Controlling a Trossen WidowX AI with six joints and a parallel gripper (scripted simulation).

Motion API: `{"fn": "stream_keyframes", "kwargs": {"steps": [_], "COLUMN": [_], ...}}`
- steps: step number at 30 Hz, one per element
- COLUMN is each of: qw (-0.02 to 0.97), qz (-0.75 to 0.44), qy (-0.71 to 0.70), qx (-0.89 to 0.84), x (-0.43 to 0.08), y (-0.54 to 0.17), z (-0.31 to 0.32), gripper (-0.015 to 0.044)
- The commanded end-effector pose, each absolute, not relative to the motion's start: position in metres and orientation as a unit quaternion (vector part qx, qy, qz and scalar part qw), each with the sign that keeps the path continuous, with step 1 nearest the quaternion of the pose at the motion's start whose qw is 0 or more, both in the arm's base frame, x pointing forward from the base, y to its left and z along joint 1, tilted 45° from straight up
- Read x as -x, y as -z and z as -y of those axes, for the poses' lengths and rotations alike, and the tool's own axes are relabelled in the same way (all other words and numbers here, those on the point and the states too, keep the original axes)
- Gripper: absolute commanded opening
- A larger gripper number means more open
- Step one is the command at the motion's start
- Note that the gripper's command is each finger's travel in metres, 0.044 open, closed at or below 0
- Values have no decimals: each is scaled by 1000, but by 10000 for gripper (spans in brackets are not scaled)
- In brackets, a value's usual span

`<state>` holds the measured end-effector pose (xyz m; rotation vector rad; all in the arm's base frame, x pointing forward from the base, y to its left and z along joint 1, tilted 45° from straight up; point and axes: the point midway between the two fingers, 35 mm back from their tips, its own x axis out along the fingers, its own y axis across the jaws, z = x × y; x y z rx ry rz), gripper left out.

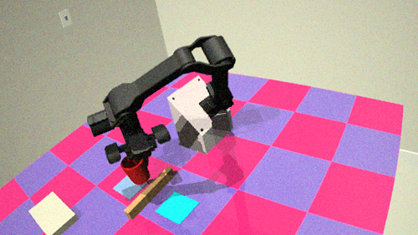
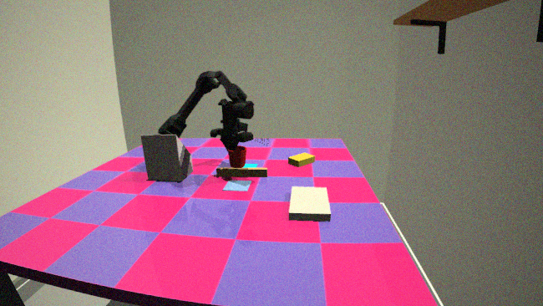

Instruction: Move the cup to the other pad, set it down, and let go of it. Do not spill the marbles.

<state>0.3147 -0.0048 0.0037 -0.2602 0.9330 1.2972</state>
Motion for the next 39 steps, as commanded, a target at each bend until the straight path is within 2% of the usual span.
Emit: {"fn": "stream_keyframes", "kwargs": {"steps": [1,39], "qw": [692,692], "qz": [-417,-415], "qy": [-579,-580], "qx": [114,113], "x": [-313,-308], "y": [-14,-91], "z": [-3,-75], "gripper": [0,0]}}
